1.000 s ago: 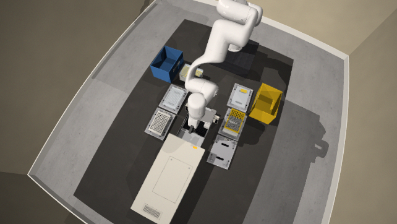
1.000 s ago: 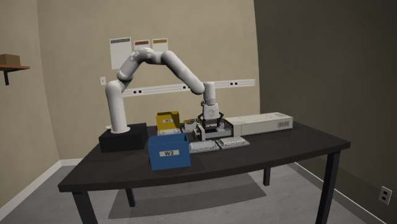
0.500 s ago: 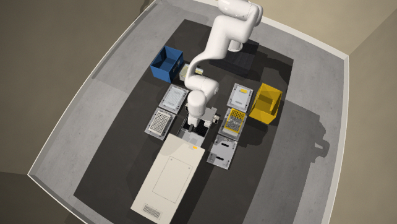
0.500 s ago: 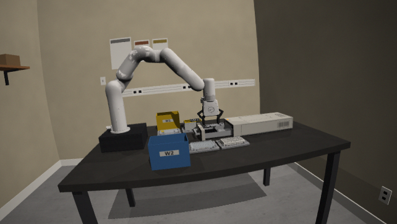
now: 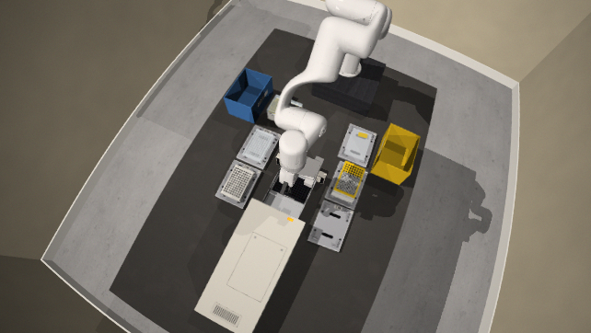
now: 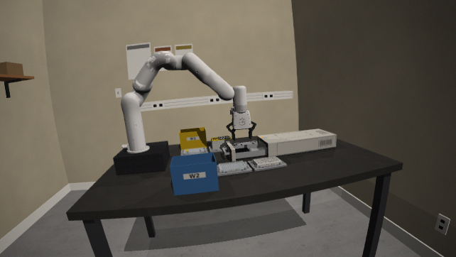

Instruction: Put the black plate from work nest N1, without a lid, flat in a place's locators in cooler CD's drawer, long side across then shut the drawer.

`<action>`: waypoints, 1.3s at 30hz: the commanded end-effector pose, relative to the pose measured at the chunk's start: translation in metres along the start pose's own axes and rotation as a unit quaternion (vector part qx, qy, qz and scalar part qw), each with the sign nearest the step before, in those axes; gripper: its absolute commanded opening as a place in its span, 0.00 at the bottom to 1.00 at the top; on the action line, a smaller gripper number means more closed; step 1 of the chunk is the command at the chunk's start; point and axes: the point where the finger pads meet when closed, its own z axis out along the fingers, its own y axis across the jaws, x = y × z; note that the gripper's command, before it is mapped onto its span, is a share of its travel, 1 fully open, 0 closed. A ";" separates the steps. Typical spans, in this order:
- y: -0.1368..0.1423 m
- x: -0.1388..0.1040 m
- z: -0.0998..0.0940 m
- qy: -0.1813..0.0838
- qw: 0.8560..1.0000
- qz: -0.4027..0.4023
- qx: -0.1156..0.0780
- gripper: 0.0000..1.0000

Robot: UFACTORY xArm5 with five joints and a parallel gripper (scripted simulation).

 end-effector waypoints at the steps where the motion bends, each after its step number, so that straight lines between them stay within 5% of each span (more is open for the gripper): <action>1: 0.002 0.000 -0.009 0.000 1.000 0.000 -0.003 1.00; 39: 0.002 0.000 -0.057 0.000 1.000 0.000 -0.003 1.00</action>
